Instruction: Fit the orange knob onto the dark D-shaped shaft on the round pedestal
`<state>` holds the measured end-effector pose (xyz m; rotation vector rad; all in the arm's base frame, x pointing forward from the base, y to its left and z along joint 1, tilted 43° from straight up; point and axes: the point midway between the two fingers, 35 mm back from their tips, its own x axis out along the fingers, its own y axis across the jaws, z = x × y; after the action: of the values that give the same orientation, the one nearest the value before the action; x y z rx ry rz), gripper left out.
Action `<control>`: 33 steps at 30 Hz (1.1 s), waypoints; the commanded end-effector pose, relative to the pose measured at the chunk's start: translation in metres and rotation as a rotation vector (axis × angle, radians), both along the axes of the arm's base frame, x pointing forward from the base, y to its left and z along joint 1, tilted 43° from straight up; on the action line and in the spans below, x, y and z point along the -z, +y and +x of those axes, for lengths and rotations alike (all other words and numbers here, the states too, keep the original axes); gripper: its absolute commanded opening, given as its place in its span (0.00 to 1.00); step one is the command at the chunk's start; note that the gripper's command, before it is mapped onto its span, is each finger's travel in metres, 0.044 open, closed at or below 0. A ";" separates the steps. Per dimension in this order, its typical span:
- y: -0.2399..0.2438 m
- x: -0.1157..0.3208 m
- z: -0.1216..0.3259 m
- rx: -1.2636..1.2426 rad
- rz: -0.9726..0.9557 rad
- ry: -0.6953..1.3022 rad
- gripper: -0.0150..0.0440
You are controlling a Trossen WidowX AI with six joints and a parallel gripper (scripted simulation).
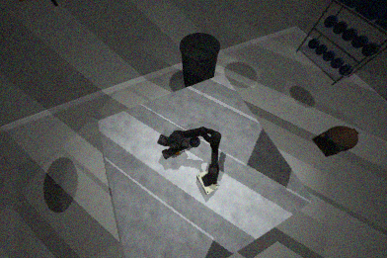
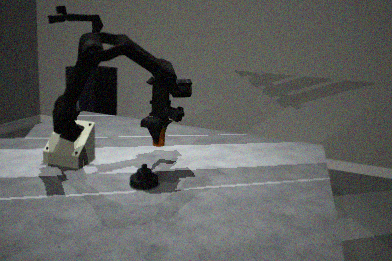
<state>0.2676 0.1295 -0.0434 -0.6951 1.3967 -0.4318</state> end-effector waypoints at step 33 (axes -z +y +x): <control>-0.012 -0.082 0.013 -0.002 0.019 0.006 0.25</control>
<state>0.2776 0.1246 0.0334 -0.6808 1.4103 -0.4196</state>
